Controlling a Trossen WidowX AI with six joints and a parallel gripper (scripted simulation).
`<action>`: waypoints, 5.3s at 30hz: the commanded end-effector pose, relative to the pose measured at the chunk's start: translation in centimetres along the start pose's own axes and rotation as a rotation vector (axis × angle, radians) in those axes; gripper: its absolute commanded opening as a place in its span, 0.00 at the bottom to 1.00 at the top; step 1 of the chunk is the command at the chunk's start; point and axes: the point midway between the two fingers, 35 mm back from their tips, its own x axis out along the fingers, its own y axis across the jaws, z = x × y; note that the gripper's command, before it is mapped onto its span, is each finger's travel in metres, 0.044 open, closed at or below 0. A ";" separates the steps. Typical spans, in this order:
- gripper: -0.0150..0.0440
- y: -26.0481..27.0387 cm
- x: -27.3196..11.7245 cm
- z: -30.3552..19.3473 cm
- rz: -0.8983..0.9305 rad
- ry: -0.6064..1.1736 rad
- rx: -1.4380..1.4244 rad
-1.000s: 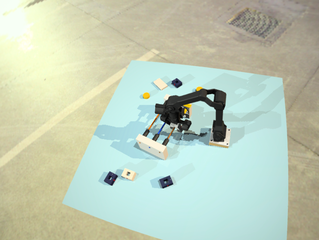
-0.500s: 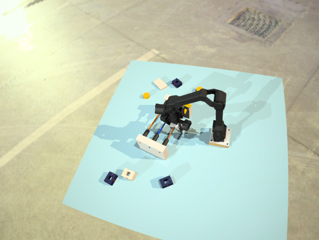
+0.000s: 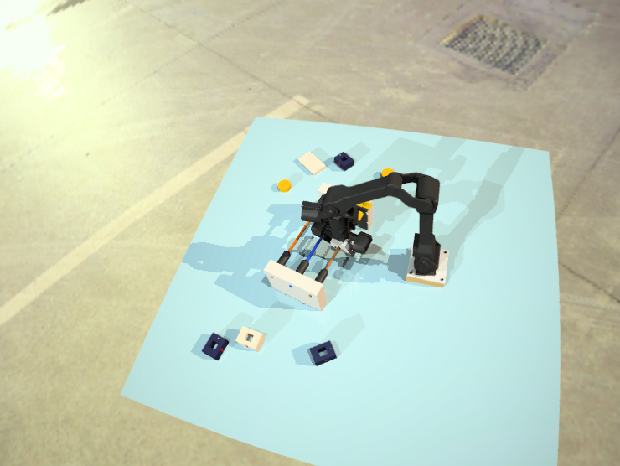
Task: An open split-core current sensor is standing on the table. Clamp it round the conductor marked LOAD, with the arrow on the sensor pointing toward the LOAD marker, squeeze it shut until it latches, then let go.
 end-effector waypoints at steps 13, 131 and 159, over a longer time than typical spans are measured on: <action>0.25 0.4 -0.7 -0.4 0.024 0.017 -0.004; 0.25 0.0 0.0 0.0 0.001 0.000 0.000; 0.39 0.0 0.0 0.1 -0.001 -0.003 0.001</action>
